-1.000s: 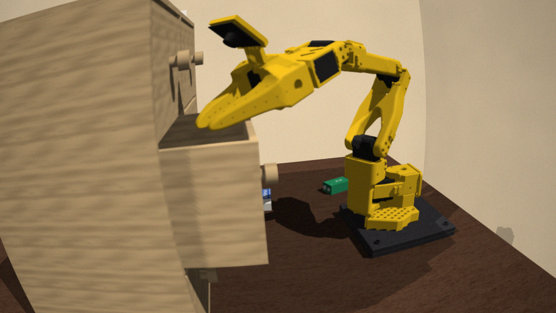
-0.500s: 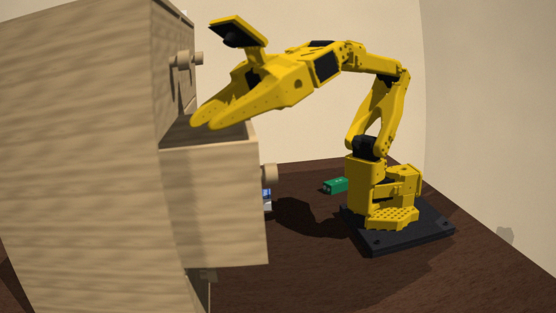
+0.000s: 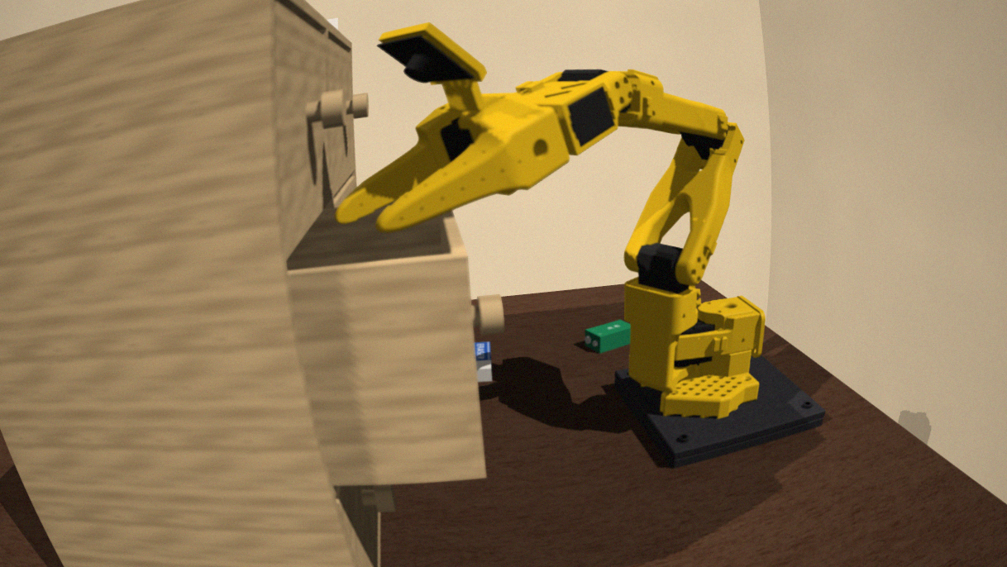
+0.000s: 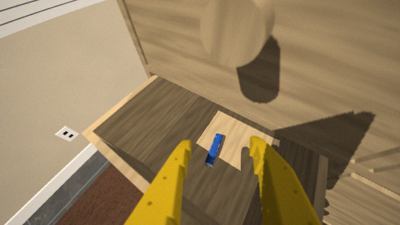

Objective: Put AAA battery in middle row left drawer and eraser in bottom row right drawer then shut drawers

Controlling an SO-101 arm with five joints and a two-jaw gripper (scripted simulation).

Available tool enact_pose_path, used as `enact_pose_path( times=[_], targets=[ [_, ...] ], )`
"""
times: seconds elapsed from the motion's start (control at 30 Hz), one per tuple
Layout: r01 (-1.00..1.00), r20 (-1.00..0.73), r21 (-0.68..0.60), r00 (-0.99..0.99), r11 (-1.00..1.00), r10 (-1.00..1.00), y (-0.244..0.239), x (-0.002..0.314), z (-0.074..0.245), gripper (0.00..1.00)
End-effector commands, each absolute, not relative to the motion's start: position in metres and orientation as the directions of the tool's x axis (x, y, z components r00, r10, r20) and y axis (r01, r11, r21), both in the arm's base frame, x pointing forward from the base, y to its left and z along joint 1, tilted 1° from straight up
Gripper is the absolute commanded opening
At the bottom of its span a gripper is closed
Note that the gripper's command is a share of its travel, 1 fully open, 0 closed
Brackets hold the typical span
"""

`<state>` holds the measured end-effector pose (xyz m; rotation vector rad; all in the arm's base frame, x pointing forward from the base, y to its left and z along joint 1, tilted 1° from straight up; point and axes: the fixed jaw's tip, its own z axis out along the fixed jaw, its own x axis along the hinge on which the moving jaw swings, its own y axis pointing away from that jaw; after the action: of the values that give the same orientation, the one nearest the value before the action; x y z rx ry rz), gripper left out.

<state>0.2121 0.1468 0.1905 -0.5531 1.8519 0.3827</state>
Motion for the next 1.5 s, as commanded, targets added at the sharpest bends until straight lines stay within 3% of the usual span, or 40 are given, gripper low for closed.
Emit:
enact_pose_path(
  times=[0.0,0.33,0.97,1.47],
  targets=[
    [-0.547,-0.943,0.002,-0.28,0.837,-0.18,0.148,0.211,0.2,0.23],
    [-0.547,-0.943,-0.002,-0.278,0.837,-0.184,0.147,0.211,0.223,0.23],
    [-0.547,-0.943,-0.002,-0.278,0.837,-0.184,0.147,0.211,0.223,0.23],
    [-0.545,-0.943,-0.005,-0.277,0.839,-0.185,0.126,0.18,0.232,0.23]
  ],
)
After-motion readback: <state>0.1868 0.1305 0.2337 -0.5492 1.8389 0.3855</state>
